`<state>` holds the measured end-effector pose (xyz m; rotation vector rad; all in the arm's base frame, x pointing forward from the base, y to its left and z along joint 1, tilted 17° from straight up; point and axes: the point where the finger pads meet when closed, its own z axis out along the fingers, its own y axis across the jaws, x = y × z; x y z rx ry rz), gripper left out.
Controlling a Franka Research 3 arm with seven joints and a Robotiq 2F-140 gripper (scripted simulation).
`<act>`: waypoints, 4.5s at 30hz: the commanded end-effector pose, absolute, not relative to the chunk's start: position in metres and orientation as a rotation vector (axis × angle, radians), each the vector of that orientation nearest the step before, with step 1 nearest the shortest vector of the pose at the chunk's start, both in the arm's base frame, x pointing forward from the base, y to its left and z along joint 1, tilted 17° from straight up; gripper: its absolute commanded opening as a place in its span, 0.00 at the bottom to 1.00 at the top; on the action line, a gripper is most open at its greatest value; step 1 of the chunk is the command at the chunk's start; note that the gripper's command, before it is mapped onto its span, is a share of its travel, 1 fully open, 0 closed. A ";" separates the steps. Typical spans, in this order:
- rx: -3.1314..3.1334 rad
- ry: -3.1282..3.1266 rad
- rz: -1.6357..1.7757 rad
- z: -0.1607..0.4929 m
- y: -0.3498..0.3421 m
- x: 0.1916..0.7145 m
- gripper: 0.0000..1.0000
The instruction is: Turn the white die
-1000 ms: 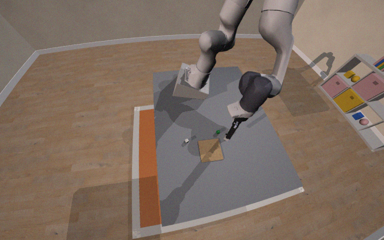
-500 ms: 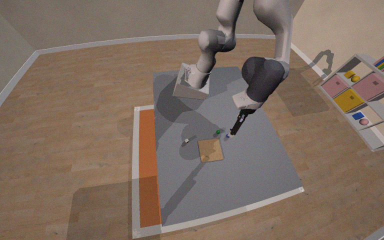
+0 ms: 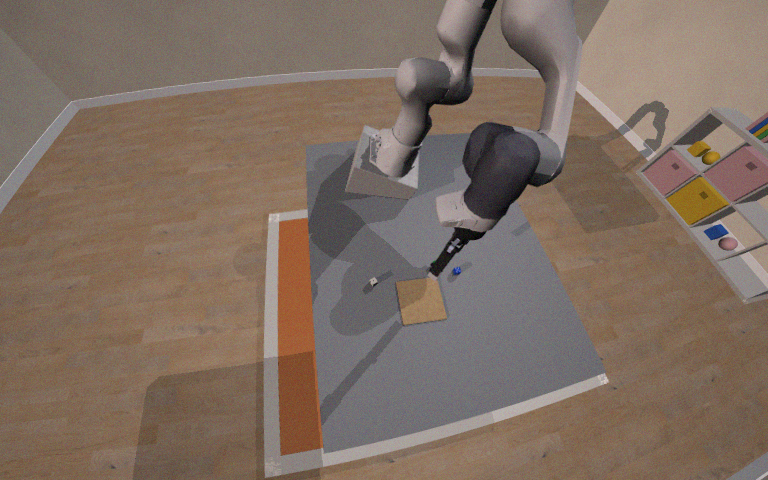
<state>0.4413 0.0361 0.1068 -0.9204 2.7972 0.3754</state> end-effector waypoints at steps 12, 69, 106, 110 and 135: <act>-0.588 2.911 0.393 0.042 -0.161 0.422 1.00; 0.085 3.026 0.448 0.031 -0.158 0.424 1.00; 1.076 2.929 0.479 0.015 -0.155 0.426 1.00; 1.132 2.914 0.479 0.014 -0.155 0.426 1.00; 1.737 2.672 0.466 0.004 -0.155 0.427 0.21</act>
